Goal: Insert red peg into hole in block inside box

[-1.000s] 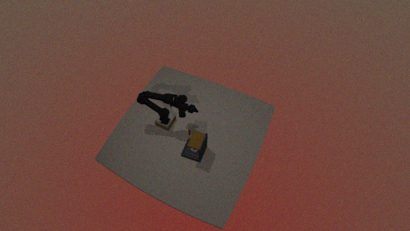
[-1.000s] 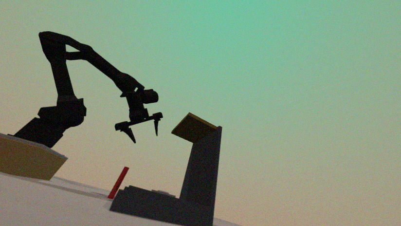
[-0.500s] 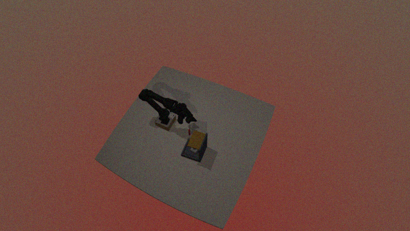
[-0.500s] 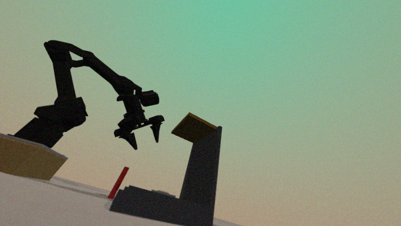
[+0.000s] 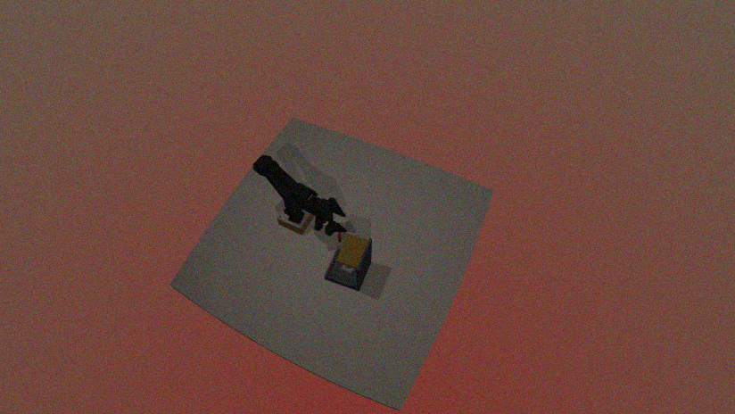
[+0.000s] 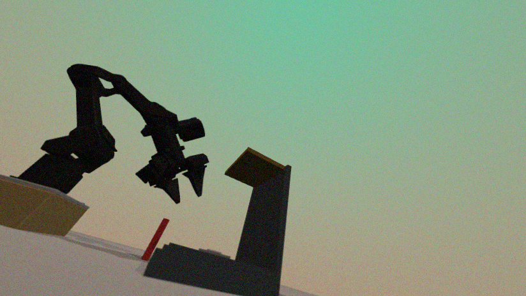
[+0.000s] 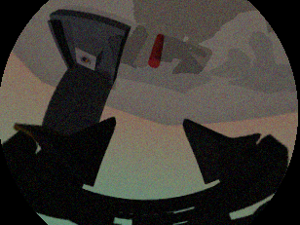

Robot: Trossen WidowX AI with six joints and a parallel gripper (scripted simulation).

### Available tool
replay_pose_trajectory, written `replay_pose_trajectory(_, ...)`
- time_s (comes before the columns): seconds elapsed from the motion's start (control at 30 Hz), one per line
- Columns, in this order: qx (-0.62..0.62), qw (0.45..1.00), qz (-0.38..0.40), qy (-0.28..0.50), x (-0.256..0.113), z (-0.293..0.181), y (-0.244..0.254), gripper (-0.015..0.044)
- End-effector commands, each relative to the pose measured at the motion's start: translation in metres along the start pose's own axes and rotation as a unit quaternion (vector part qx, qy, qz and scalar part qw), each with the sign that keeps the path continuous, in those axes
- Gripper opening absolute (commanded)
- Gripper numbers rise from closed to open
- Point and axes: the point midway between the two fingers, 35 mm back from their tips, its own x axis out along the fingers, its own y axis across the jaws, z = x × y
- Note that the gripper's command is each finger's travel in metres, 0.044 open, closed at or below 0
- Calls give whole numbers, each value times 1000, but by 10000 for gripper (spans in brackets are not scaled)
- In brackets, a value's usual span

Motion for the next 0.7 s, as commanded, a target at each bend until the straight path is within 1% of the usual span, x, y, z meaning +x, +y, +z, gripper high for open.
replay_pose_trajectory(0.0,45,999,5,1,2,11,4,440)
replay_pose_trajectory(0.2,120,993,19,3,4,29,12,440)
replay_pose_trajectory(0.3,128,992,20,3,5,31,13,440)
replay_pose_trajectory(0.57,128,992,20,2,12,24,10,230)
replay_pose_trajectory(0.6,128,992,20,2,12,24,10,220)
replay_pose_trajectory(0.67,128,992,20,2,12,24,9,220)
